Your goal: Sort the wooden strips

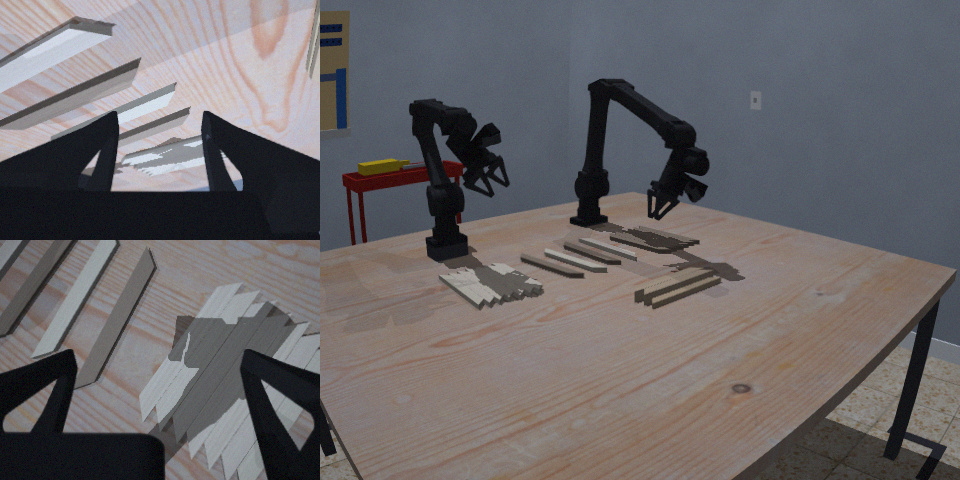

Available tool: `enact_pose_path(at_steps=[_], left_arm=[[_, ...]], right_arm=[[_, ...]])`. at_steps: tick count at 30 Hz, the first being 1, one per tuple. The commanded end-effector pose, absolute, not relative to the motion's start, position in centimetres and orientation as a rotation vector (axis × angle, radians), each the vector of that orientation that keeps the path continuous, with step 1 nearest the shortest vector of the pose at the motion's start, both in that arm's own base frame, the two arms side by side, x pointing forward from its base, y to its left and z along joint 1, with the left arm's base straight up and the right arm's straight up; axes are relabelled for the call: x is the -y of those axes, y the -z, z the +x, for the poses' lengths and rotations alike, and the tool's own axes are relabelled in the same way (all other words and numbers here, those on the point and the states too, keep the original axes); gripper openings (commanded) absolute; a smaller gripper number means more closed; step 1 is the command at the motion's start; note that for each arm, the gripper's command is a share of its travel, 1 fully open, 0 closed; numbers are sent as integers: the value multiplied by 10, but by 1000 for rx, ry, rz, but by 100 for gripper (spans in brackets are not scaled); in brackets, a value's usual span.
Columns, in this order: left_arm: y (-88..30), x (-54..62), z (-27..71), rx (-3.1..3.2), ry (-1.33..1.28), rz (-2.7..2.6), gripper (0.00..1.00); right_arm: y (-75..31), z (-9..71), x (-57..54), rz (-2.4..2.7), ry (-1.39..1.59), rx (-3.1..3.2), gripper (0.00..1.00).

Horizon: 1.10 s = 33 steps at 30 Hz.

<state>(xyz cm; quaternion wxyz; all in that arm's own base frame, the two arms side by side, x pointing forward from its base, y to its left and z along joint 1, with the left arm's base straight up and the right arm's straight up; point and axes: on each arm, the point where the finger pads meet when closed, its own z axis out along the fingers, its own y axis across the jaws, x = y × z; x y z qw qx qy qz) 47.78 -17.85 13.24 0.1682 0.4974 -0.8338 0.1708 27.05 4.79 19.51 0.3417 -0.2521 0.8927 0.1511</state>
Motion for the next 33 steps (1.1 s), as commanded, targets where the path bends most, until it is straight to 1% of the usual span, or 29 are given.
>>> enact_pose_path(at_steps=[1, 5, 10, 22, 25, 33], left_arm=[[-110, 260, 436, 2503, -385, 1106, 52], [-98, 301, 427, 2631, -381, 949, 52], [-88, 327, 417, 2722, -360, 839, 52], [-44, 405, 349, 3026, -156, 349, 52], [-44, 412, 345, 3048, -145, 311, 52], [-26, 431, 309, 3135, -12, 107, 52]], right_arm=[[-206, 258, -63, -808, -387, -2234, 100], [-209, 251, -73, -870, -407, -2190, 100], [-209, 245, -79, -905, -427, -2163, 100], [-222, 233, -94, -1005, -444, -2064, 100], [-221, 236, -91, -992, -440, -2071, 100], [-221, 236, -91, -992, -438, -2071, 100]])
